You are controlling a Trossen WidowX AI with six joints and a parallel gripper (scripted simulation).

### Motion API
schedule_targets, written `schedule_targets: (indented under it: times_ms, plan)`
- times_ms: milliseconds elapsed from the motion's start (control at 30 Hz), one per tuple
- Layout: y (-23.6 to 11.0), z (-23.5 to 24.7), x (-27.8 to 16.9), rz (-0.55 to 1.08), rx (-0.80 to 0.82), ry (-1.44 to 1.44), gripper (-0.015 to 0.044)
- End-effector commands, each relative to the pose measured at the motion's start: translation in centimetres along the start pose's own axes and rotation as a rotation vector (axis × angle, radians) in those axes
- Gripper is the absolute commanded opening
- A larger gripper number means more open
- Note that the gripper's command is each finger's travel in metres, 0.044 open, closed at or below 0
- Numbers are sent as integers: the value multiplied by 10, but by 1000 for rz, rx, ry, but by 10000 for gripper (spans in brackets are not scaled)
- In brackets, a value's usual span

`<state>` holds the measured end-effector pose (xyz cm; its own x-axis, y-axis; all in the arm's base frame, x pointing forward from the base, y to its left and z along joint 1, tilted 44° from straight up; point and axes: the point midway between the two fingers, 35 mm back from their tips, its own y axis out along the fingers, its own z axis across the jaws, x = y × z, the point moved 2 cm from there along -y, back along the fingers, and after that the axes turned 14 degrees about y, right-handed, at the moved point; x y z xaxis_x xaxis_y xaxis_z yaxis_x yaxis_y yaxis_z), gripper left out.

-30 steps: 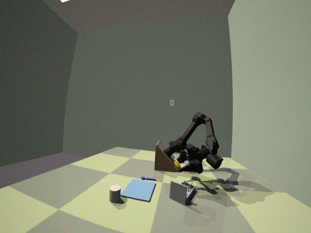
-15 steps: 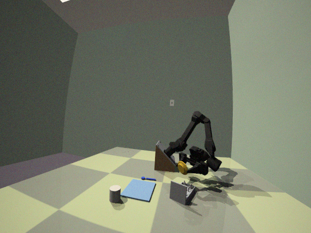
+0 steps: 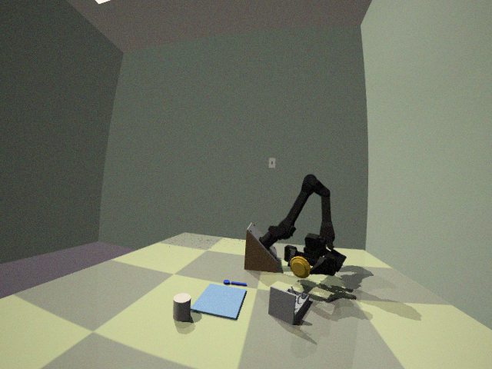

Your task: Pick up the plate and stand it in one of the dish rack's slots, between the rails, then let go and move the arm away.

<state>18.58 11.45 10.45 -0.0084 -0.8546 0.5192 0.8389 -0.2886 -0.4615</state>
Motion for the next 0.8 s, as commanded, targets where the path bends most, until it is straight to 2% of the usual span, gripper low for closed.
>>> schedule_targets:
  times_ms: [0,367,767]
  plan:
    - [-6,2,-1,-12,78,14,0]
    - [-6,2,-3,-12,81,14,0]
    - [13,-3,-25,-7,78,17,0]
